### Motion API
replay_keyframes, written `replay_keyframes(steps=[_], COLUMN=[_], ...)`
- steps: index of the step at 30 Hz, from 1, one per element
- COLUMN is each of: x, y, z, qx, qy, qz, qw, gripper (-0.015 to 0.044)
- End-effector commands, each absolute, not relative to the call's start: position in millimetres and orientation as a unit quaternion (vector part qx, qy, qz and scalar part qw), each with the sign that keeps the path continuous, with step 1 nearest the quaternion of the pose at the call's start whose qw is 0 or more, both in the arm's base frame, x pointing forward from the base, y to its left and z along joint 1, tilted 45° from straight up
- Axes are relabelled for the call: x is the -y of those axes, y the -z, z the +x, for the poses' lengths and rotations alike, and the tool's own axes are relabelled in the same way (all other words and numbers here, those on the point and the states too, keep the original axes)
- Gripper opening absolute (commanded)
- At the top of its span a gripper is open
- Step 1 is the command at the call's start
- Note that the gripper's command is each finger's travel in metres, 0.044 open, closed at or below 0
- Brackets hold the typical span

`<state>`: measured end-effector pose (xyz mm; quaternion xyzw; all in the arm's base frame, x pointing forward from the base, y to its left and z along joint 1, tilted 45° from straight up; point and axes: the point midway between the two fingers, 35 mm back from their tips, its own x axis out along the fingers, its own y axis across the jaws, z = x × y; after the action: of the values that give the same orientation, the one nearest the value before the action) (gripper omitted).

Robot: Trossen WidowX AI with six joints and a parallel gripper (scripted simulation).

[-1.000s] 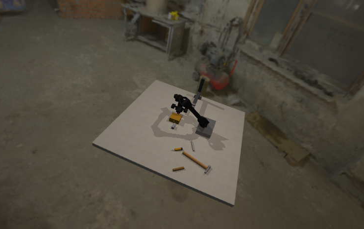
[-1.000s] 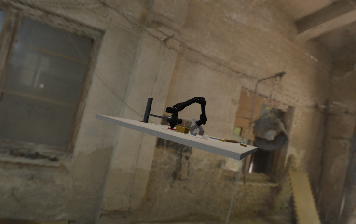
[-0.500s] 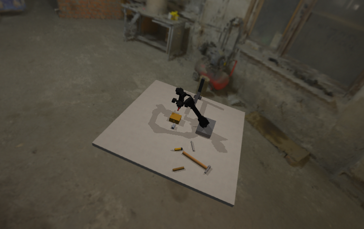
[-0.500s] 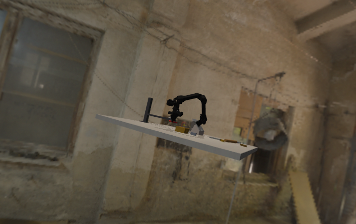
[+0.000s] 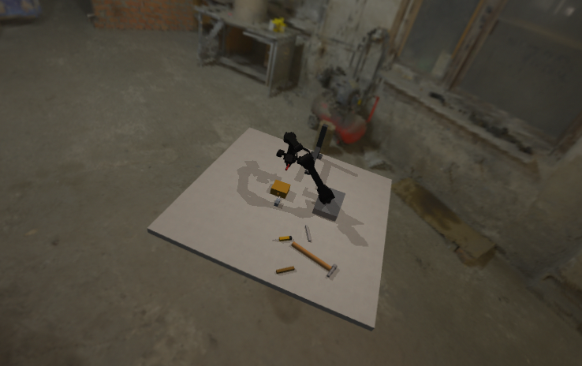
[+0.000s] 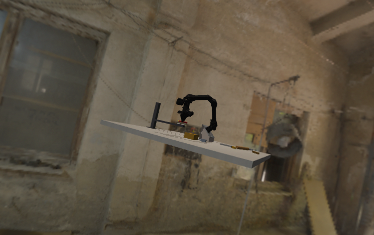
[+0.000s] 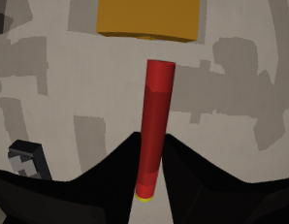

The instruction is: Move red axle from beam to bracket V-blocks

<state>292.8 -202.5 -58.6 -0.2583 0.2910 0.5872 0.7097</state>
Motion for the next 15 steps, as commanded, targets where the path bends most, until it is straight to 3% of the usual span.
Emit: replay_keyframes(steps=[1,15], x=[211.9,242.6], y=[64.3,106.1], z=[279.0,188.7], qx=[-0.294,-0.297], qy=[-0.586,-0.587], qz=[-0.26,-0.264], qw=[0.709,0.705], gripper=[0.0,0.0])
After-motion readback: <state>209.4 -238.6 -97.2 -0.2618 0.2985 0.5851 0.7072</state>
